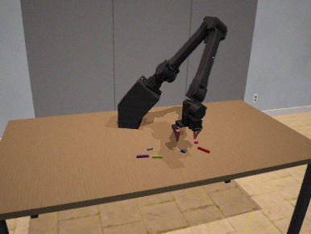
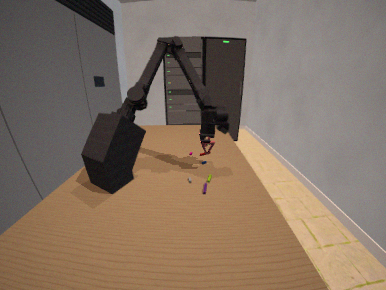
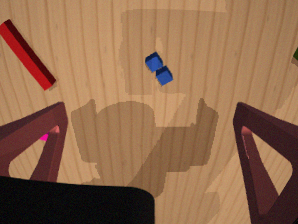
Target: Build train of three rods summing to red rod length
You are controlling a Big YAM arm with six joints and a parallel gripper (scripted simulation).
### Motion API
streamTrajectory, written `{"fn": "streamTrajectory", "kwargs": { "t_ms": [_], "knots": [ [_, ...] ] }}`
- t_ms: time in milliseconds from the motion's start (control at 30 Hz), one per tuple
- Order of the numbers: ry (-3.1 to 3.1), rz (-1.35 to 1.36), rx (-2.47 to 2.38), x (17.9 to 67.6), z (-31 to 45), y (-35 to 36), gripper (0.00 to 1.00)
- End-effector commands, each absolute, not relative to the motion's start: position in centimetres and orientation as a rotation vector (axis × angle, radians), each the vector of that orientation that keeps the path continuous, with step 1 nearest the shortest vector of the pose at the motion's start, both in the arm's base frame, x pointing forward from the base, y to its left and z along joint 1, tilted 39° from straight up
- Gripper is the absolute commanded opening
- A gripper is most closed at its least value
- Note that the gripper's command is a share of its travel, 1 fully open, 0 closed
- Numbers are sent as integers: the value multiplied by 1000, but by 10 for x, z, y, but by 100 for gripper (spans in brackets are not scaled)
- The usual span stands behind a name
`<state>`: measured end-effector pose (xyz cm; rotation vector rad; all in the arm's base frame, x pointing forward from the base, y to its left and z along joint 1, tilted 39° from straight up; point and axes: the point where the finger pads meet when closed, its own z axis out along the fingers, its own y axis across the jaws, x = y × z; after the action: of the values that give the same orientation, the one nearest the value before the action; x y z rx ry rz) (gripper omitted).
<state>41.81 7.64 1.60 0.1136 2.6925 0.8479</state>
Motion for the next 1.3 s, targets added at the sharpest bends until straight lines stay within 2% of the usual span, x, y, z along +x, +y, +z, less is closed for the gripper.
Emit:
{"fn": "streamTrajectory", "kwargs": {
  "t_ms": [0,933,1267],
  "knots": [
    [2679,844,109,424,20,81,100],
    [2662,820,81,432,18,64,100],
    [2617,741,-248,435,1,39,100]
  ]
}}
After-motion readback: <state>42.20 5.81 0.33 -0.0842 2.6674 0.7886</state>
